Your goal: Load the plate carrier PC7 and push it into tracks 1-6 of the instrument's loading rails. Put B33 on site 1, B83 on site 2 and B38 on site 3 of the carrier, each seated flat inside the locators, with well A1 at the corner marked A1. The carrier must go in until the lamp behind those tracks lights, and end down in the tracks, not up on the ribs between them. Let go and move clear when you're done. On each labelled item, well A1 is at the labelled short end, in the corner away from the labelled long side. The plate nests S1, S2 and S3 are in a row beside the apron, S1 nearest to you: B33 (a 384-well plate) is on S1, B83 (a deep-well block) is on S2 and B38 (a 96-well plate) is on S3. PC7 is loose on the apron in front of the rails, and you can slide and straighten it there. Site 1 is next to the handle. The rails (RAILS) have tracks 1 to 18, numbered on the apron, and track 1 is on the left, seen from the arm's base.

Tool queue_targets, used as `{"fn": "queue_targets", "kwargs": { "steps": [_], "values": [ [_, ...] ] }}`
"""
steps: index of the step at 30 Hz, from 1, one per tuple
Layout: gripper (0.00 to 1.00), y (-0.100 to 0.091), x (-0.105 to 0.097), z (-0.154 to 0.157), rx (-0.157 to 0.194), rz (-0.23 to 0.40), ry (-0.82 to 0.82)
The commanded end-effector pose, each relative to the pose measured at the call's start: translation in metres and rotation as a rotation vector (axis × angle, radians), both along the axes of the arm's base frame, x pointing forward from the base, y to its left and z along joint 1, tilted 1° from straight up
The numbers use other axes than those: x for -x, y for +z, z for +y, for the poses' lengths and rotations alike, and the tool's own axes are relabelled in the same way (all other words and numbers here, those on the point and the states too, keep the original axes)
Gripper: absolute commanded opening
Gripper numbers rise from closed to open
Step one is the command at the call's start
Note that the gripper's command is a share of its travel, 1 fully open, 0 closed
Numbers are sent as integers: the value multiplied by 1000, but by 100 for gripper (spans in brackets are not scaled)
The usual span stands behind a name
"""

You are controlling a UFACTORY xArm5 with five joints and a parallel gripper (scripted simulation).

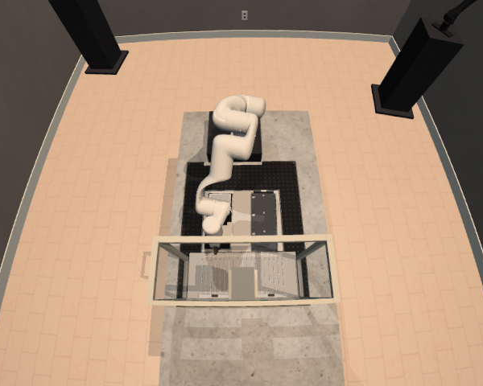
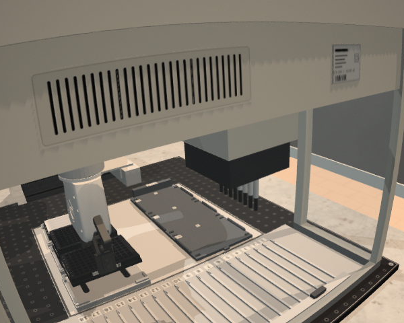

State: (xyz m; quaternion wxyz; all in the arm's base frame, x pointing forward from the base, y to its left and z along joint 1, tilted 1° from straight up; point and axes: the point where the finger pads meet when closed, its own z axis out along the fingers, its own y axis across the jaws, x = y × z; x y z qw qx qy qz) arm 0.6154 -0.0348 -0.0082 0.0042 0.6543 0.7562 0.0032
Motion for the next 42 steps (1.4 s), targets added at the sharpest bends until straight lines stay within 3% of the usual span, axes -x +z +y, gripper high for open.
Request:
{"fn": "queue_targets", "kwargs": {
  "steps": [1,42],
  "values": [
    [0,5,-1,0,-19,-4,0],
    [0,66,0,-1,-19,-4,0]
  ]
}}
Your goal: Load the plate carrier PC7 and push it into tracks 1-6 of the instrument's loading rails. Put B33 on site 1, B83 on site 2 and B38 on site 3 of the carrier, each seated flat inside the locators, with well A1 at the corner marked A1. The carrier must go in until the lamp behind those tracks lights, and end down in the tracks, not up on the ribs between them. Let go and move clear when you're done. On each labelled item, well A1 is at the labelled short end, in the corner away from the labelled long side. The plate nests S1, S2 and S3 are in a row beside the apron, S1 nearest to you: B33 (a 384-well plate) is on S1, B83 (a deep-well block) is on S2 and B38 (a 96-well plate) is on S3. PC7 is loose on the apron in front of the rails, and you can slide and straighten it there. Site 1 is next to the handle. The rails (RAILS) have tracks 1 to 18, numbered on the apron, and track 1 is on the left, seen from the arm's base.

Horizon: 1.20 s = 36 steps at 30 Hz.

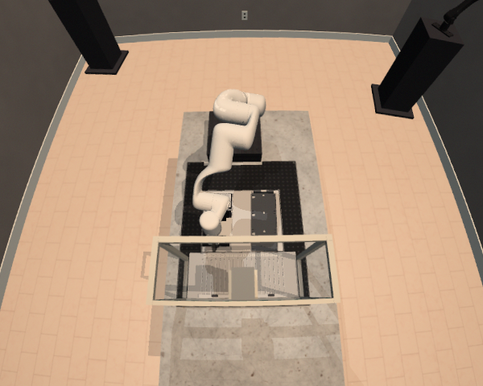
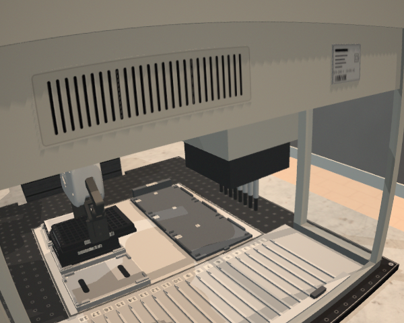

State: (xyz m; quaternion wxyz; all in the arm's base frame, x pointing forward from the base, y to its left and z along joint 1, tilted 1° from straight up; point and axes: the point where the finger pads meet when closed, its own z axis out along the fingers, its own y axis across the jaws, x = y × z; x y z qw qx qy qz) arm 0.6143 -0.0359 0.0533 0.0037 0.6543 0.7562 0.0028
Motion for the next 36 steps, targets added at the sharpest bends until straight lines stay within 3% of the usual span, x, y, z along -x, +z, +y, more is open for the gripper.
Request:
{"fn": "queue_targets", "kwargs": {
  "steps": [1,14,36],
  "values": [
    [0,7,-1,0,-19,-5,0],
    [0,14,-1,0,-19,-5,0],
    [0,16,15,99,-20,-5,-23]
  ]
}}
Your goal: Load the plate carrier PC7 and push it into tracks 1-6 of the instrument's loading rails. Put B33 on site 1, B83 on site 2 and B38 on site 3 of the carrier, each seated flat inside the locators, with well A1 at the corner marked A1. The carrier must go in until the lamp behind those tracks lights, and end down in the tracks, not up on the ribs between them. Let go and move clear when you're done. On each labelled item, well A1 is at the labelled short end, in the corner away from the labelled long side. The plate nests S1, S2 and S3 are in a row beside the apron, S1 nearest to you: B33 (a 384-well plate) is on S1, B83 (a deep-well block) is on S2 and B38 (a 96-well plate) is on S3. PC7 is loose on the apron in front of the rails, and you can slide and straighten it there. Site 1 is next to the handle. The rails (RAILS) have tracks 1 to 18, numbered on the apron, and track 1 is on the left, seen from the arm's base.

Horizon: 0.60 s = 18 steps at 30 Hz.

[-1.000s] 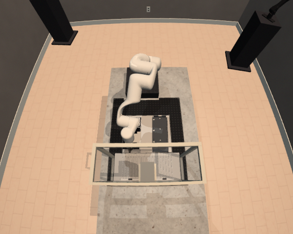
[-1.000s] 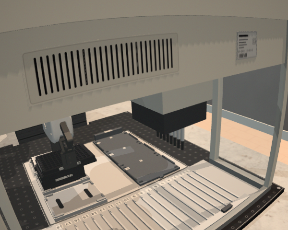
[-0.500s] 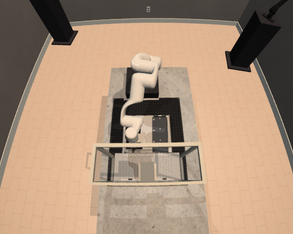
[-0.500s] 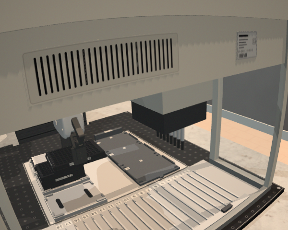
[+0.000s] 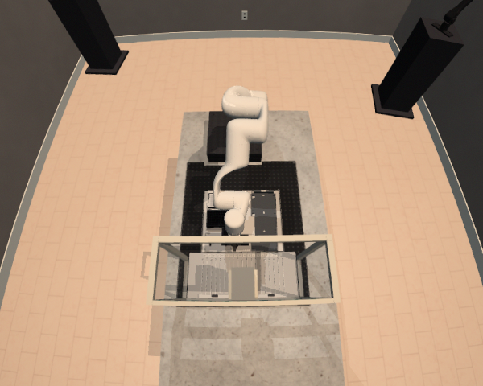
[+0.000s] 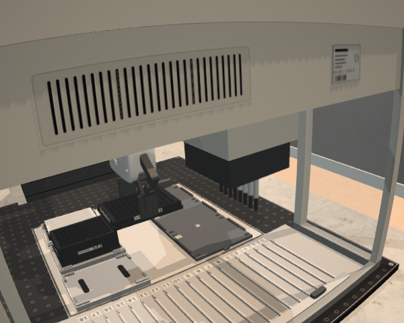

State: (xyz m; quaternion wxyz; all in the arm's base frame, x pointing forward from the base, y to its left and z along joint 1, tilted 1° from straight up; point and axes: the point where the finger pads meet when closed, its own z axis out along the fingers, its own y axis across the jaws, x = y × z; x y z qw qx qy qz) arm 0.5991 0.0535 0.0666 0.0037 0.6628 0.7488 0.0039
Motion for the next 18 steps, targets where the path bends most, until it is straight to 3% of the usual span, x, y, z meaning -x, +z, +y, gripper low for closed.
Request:
{"fn": "queue_targets", "kwargs": {
  "steps": [1,18],
  "values": [
    [0,2,1,14,-19,-4,0],
    [0,3,13,88,-19,-4,0]
  ]
}}
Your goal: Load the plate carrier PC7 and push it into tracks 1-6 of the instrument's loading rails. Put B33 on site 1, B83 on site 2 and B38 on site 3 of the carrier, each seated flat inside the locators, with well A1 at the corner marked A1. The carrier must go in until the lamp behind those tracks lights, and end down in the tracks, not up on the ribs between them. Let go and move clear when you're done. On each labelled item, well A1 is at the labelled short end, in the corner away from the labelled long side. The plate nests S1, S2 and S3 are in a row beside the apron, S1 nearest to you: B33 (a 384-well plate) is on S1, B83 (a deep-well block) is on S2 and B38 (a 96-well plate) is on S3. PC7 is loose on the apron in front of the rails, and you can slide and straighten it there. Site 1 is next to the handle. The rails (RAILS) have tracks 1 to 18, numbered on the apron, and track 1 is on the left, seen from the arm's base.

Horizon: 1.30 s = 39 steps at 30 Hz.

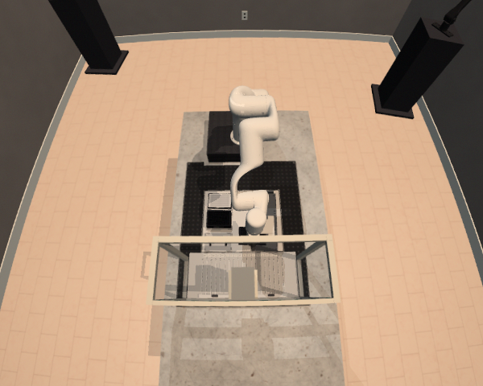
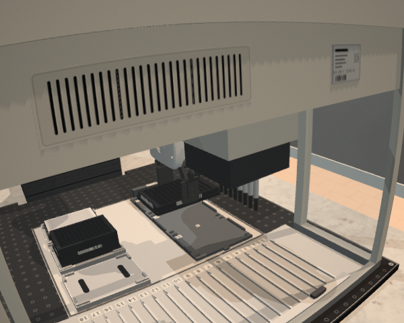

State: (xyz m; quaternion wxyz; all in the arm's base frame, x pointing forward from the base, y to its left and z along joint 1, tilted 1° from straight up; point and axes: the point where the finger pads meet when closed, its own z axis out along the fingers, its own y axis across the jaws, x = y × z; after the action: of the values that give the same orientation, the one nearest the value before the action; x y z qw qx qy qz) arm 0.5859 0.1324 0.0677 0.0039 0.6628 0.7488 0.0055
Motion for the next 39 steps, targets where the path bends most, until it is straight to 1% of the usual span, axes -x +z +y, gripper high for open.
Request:
{"fn": "queue_targets", "kwargs": {
  "steps": [1,3,5,14,33,37,39],
  "values": [
    [0,2,1,14,-17,-1,0],
    [0,2,2,24,-17,-1,0],
    [0,2,2,24,-17,-1,0],
    [0,3,9,67,-18,-1,0],
    [0,3,9,67,-18,-1,0],
    [0,-4,9,67,-18,-1,0],
    [0,-4,9,67,-18,-1,0]
  ]
}}
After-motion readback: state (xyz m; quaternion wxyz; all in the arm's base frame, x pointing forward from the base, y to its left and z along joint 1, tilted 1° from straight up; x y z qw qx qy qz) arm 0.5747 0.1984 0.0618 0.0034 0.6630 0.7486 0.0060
